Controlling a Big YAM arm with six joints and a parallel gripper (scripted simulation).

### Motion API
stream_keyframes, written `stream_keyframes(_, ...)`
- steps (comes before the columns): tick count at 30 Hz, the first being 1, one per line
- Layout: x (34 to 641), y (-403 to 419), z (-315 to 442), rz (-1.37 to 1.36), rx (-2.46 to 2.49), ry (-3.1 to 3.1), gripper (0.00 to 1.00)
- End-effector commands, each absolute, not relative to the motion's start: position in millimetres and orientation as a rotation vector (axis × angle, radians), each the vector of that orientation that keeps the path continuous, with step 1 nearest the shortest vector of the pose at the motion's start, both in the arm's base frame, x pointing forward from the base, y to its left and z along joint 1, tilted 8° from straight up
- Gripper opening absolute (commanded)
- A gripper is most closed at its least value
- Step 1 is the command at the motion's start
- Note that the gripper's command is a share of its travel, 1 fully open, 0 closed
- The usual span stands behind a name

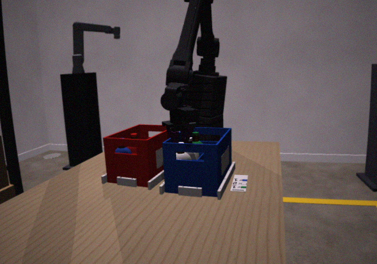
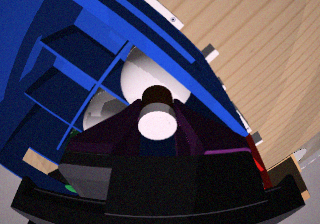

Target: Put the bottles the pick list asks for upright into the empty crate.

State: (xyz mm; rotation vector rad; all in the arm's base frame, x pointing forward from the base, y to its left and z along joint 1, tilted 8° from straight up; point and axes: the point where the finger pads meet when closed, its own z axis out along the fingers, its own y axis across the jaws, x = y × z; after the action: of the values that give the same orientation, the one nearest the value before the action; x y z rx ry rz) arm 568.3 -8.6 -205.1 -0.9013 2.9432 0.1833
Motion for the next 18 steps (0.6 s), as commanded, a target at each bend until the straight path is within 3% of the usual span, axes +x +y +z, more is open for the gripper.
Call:
stream_keyframes(1,613.4,-8.2,-175.2,0.124,-0.874,2.855,0.0)
stream_keyframes(18,612.8,-7.3,-175.7,0.124,-0.876,2.853,0.0)
